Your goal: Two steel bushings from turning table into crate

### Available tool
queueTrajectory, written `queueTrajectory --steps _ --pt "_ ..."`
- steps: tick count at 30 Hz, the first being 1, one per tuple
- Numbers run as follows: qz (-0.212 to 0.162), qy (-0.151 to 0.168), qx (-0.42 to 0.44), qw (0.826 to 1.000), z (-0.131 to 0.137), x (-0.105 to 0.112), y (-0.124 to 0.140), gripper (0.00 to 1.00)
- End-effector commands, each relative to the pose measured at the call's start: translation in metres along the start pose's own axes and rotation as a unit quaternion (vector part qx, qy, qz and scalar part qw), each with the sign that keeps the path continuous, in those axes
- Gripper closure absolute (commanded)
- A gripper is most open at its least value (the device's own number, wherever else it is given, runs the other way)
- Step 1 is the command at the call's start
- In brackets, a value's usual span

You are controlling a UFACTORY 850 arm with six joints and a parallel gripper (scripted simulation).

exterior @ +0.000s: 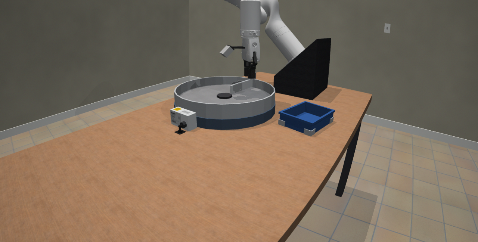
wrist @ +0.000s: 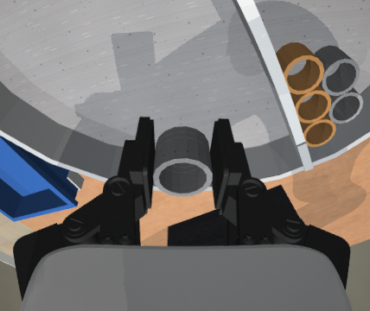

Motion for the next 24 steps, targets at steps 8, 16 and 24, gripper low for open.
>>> queueTrajectory --steps 8,16,24 --pt "0.001 0.001 -0.002 1.000 -0.093 -0.001 0.039 1.00" --pt "0.001 0.001 -0.002 1.000 -0.146 -0.001 0.064 1.00" --pt "0.001 0.001 -0.002 1.000 -0.215 -0.002 0.096 1.00"
Point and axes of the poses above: the point where the finger pads meet when closed, its own x axis back along the fingers, its own z axis across the jaws, y = z × x, the point moved 4 cm from there along x, back along the fingers, and after that the axes turned 4 degrees about x, right-handed, at the moved point
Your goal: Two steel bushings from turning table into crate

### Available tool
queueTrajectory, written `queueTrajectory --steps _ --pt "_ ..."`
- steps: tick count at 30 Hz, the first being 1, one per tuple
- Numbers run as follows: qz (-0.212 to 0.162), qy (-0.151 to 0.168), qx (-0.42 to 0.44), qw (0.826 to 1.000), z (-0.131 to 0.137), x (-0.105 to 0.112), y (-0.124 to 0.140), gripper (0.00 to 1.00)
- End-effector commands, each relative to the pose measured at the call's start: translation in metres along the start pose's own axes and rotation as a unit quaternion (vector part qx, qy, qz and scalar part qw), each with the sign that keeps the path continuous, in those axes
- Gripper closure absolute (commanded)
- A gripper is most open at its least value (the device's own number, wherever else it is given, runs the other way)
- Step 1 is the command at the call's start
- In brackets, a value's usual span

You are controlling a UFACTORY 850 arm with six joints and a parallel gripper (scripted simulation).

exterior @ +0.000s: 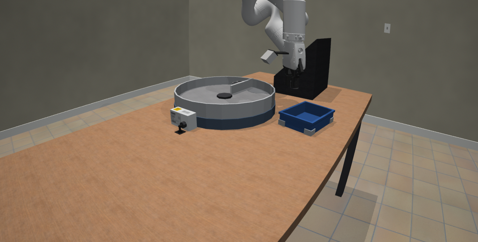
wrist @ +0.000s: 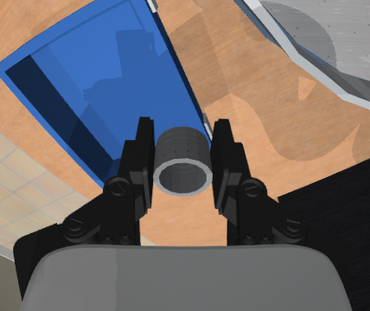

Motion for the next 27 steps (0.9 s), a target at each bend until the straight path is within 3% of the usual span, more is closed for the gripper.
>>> queueTrajectory --steps 1,7,27 --pt "-0.001 0.003 0.000 1.000 -0.032 0.000 0.012 1.00" --pt "-0.001 0.003 0.000 1.000 -0.057 -0.001 0.024 1.00" --pt "-0.001 0.003 0.000 1.000 -0.066 -0.001 0.028 1.00"
Point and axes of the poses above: the point where the finger pads meet when closed, its own x axis back along the fingers, its own z axis across the jaws, y = z × x, the point moved 4 cm from there along x, back along the fingers, and after that the axes turned 4 degrees about x, right-handed, at the moved point
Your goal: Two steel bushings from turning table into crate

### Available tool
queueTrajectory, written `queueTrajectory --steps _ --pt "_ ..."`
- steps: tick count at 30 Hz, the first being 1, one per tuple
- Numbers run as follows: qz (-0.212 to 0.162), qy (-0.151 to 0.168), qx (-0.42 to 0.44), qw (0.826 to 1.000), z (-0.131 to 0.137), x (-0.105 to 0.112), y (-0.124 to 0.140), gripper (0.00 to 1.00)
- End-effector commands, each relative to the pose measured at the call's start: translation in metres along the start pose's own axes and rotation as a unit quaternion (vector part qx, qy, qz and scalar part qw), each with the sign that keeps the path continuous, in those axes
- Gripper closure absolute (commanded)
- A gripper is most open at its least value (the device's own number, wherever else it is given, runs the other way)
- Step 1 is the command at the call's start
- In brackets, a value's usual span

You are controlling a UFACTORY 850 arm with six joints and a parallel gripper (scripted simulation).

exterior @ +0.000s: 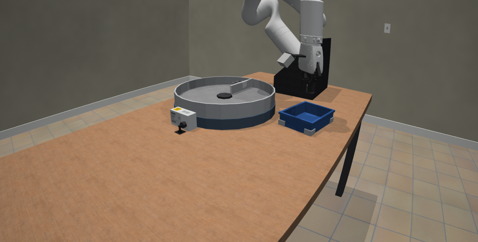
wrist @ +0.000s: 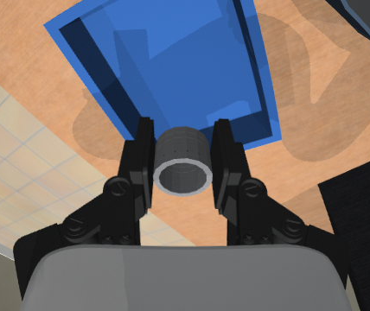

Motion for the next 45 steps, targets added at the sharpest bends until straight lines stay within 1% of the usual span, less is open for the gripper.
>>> queueTrajectory --steps 1,5,8,11,14,16,20,24,45 --pt "0.000 -0.001 0.000 1.000 -0.001 0.001 0.000 1.00" --pt "0.000 -0.001 0.000 1.000 -0.001 0.000 0.000 1.00" --pt "0.000 -0.001 0.000 1.000 -0.001 -0.005 0.000 1.00" --pt "0.000 -0.001 0.000 1.000 -0.001 -0.017 0.000 1.00" --pt "0.000 -0.001 0.000 1.000 -0.001 -0.035 0.000 1.00" --pt "0.000 -0.001 0.000 1.000 -0.001 -0.035 0.000 1.00" --pt "0.000 -0.001 0.000 1.000 -0.001 -0.056 0.000 1.00" --pt "0.000 -0.001 0.000 1.000 -0.001 -0.068 0.000 1.00" --pt "0.000 -0.001 0.000 1.000 -0.001 -0.071 0.000 1.00"
Point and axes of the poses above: the point where the finger pads meet when closed, its own x axis back along the fingers, its own z axis across the jaws, y = z × x, the point moved 4 cm from there along x, back along the fingers, and after that the axes turned 4 degrees about x, right-handed, at the moved point
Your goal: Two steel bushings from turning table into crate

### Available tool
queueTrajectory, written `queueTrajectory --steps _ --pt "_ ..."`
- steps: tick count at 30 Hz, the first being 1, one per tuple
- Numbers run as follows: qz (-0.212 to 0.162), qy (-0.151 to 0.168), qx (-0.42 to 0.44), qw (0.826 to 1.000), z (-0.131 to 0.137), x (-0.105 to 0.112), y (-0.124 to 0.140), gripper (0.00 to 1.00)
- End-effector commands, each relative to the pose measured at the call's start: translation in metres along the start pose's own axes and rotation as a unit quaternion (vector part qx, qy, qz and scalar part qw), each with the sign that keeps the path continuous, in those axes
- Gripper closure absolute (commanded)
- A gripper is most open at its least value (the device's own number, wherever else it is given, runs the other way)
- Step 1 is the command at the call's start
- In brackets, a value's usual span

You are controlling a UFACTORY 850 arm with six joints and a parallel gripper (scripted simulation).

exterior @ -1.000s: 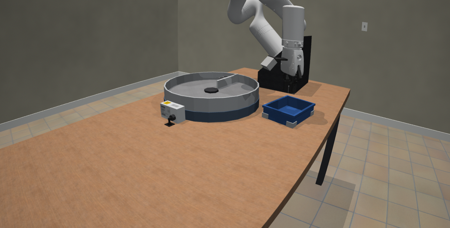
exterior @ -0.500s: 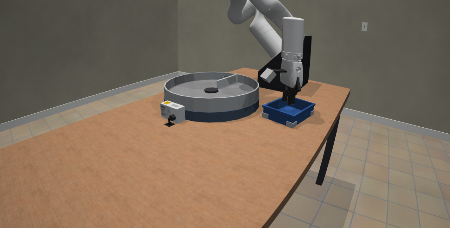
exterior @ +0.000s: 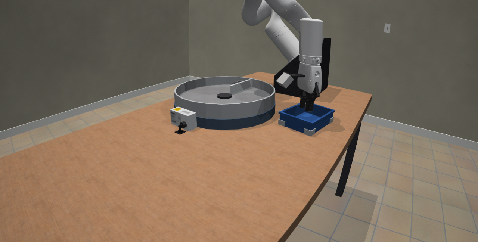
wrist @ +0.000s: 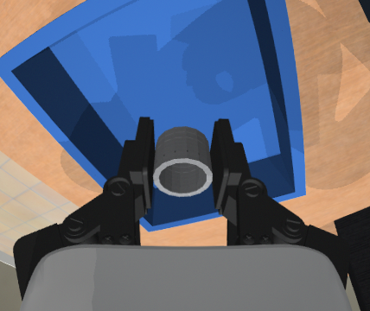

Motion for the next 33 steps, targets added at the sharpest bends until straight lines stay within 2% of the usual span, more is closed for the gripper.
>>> queueTrajectory --steps 1,33 --pt "0.000 -0.001 0.000 1.000 -0.001 -0.001 0.000 1.00" --pt "0.000 -0.001 0.000 1.000 0.000 -0.040 -0.001 1.00"
Point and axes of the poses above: the point where the finger pads meet when closed, its own x axis back along the fingers, its own z axis across the jaws, y = z × x, the point moved 4 cm from there along x, back along the fingers, and after that the axes turned 4 degrees about x, right-handed, at the moved point
